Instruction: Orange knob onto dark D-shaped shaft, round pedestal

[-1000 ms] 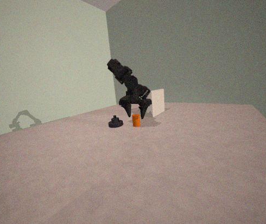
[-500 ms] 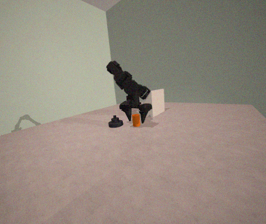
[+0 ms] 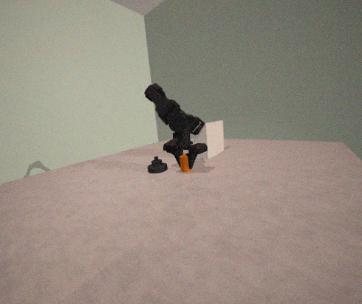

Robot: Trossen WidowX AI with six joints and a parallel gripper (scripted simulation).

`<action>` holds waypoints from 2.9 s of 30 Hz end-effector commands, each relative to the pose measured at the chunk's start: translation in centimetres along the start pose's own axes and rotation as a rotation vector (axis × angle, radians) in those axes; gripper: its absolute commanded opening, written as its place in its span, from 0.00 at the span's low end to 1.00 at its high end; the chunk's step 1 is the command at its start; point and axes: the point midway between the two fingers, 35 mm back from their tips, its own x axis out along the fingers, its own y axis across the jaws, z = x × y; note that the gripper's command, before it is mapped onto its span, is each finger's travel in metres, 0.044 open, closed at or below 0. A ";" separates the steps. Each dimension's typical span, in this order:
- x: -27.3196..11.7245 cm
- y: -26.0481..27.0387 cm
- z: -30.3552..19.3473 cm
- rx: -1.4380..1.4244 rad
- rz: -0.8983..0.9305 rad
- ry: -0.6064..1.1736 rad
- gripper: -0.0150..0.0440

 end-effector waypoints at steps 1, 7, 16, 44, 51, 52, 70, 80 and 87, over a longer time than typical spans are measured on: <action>0.1 0.0 0.0 -0.006 -0.006 -0.001 0.54; 0.0 0.0 0.0 -0.006 -0.006 -0.001 0.41; -4.6 0.8 0.9 -0.008 0.005 -0.003 0.25; -13.1 -1.2 1.8 -0.009 0.008 -0.001 0.25; -12.3 -3.0 2.8 -0.010 0.012 -0.002 0.25; -12.2 -3.3 2.9 -0.010 0.012 -0.002 0.25; -10.0 -8.3 4.8 -0.009 0.006 -0.003 0.25; -8.7 -11.2 5.4 -0.006 -0.007 -0.001 0.25; -7.9 -11.4 5.5 -0.006 -0.008 -0.001 0.25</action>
